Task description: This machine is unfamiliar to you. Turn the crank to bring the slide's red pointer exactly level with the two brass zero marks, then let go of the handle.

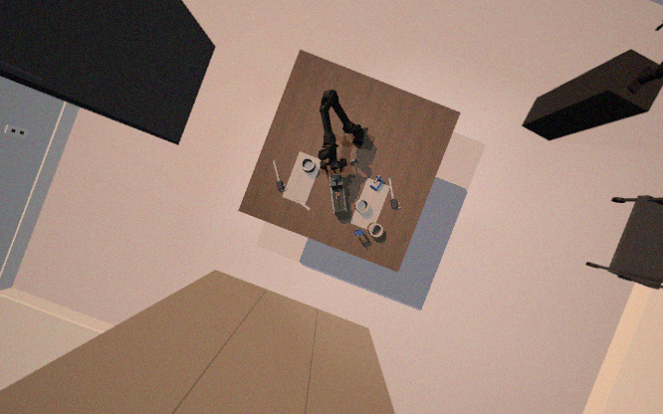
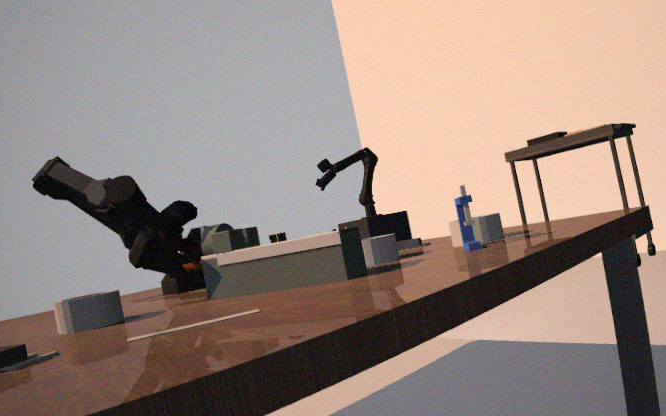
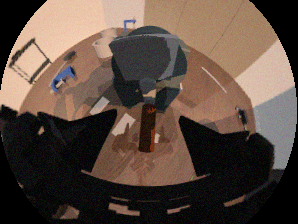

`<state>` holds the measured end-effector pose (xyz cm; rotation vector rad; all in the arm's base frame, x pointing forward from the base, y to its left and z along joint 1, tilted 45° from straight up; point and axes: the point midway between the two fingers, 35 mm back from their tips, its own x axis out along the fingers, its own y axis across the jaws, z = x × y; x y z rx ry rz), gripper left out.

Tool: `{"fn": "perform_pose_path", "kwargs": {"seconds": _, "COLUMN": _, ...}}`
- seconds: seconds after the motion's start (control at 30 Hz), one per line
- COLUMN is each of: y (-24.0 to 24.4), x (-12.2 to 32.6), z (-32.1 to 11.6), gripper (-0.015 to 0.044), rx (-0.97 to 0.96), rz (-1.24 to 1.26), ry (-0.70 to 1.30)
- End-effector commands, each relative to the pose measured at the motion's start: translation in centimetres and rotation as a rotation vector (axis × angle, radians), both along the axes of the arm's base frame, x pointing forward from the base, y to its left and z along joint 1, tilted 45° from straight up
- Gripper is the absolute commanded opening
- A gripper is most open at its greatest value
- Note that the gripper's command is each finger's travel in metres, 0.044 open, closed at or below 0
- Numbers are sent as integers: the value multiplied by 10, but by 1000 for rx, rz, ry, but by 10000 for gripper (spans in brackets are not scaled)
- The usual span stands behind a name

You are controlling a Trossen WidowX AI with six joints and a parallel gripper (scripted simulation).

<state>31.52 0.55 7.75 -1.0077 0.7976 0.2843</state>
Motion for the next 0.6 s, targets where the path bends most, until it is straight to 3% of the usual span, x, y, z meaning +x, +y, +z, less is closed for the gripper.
{"fn": "perform_pose_path", "kwargs": {"seconds": 0.0, "y": -3, "x": 0, "z": -5, "gripper": 440, "rx": 0, "rz": 7, "ry": 2}}
{"fn": "perform_pose_path", "kwargs": {"seconds": 0.13, "y": -6, "x": 0, "z": -8, "gripper": 440, "rx": -1, "rz": 7, "ry": 1}}
{"fn": "perform_pose_path", "kwargs": {"seconds": 0.57, "y": -6, "x": 0, "z": -8, "gripper": 99, "rx": -1, "rz": 7, "ry": 1}}
